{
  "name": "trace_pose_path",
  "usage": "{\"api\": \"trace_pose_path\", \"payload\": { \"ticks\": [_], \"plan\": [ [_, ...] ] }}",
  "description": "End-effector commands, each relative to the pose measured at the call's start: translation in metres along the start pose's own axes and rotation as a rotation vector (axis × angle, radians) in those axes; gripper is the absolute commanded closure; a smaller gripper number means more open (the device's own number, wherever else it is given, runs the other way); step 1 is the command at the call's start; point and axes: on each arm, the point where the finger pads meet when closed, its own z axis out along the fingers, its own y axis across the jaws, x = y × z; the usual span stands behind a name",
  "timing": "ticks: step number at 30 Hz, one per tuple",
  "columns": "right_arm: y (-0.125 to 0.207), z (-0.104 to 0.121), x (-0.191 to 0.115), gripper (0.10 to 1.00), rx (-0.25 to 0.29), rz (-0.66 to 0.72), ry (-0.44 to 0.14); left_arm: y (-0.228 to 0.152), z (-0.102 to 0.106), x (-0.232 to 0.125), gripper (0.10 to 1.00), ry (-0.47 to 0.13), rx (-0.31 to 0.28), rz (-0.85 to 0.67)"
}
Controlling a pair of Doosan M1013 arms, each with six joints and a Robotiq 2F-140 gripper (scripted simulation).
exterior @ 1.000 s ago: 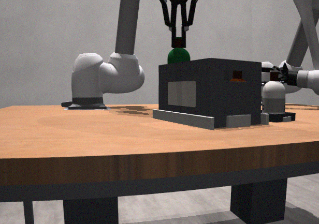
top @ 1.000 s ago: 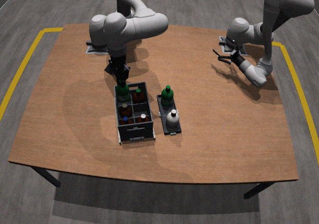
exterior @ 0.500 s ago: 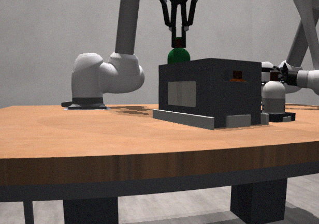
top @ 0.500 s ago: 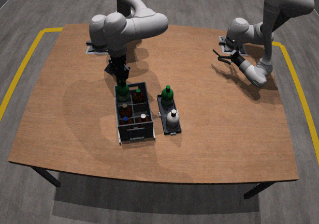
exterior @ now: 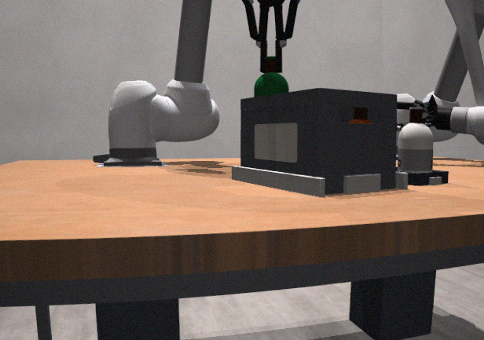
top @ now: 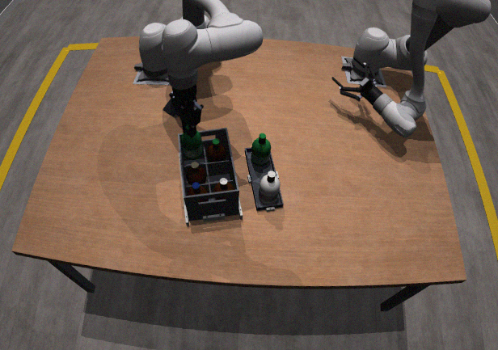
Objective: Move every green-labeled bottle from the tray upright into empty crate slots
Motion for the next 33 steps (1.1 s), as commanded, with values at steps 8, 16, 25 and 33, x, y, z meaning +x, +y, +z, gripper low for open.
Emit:
{"api": "trace_pose_path", "payload": {
  "ticks": [8,16,25,33],
  "plan": [
    [0.0,-0.001,0.0,0.999,0.002,0.0,0.001,0.0,0.0,0.0,0.098,0.0,0.0,0.0],
    [0.0,0.0,0.0,0.999,0.002,0.0,0.001,0.0,0.0,0.0,0.098,0.0,0.0,0.0],
    [0.0,0.006,0.0,0.999,0.002,0.0,0.001,0.0,0.0,0.0,0.098,0.0,0.0,0.0],
    [0.0,0.012,0.0,0.999,0.002,0.0,0.001,0.0,0.0,0.0,0.098,0.0,0.0,0.0]
  ]
}}
